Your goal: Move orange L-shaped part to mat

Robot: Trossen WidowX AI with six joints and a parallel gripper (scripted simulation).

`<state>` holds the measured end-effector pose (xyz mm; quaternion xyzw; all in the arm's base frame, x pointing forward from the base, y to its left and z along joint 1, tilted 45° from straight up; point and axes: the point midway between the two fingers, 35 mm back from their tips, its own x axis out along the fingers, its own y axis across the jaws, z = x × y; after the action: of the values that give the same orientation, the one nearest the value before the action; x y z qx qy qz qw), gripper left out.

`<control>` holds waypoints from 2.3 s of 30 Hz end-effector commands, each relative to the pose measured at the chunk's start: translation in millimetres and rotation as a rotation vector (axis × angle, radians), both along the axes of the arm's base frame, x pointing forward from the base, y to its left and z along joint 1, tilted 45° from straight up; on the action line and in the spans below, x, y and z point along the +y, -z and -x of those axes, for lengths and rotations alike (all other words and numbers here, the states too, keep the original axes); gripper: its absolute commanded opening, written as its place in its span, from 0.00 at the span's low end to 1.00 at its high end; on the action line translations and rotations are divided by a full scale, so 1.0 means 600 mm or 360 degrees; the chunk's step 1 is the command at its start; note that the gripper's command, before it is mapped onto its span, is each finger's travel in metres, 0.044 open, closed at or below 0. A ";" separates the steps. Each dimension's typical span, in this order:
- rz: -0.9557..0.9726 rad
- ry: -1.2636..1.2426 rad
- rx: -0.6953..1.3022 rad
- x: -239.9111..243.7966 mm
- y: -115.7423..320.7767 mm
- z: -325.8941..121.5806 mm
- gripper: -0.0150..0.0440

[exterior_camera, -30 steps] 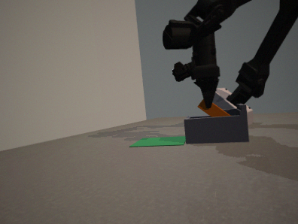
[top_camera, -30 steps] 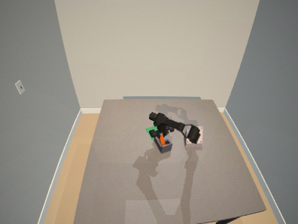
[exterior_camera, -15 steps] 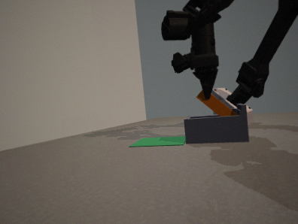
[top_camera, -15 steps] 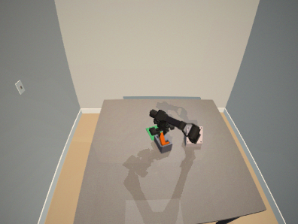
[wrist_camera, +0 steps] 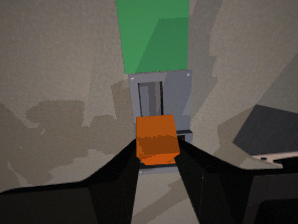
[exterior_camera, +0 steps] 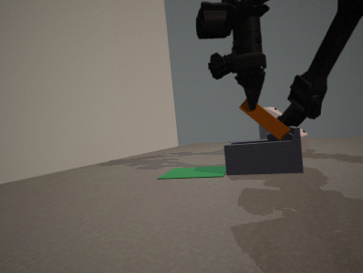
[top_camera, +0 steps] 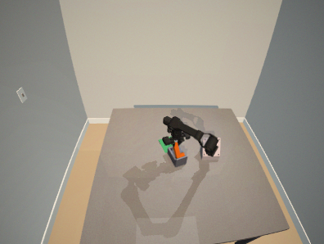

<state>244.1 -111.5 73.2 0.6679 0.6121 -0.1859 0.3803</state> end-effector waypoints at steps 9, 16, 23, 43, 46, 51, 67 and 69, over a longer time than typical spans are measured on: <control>0.0007 -0.0007 -0.0002 -0.023 -0.022 0.006 0.25; 0.0007 -0.0007 -0.0002 -0.025 -0.025 0.007 0.25; 0.0008 -0.0007 -0.0002 -0.039 -0.016 0.005 0.25; 0.0015 -0.0007 -0.0005 -0.142 0.079 -0.017 0.25; 0.0016 -0.0007 -0.0005 -0.158 0.093 -0.020 0.25; 0.0018 -0.0007 -0.0006 -0.186 0.117 -0.025 0.25; 0.0021 -0.0007 -0.0007 -0.227 0.160 -0.031 0.25; 0.0021 -0.0007 -0.0007 -0.224 0.163 -0.032 0.25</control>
<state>262.8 -247.1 -20.8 0.6661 0.6102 -0.1883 0.3854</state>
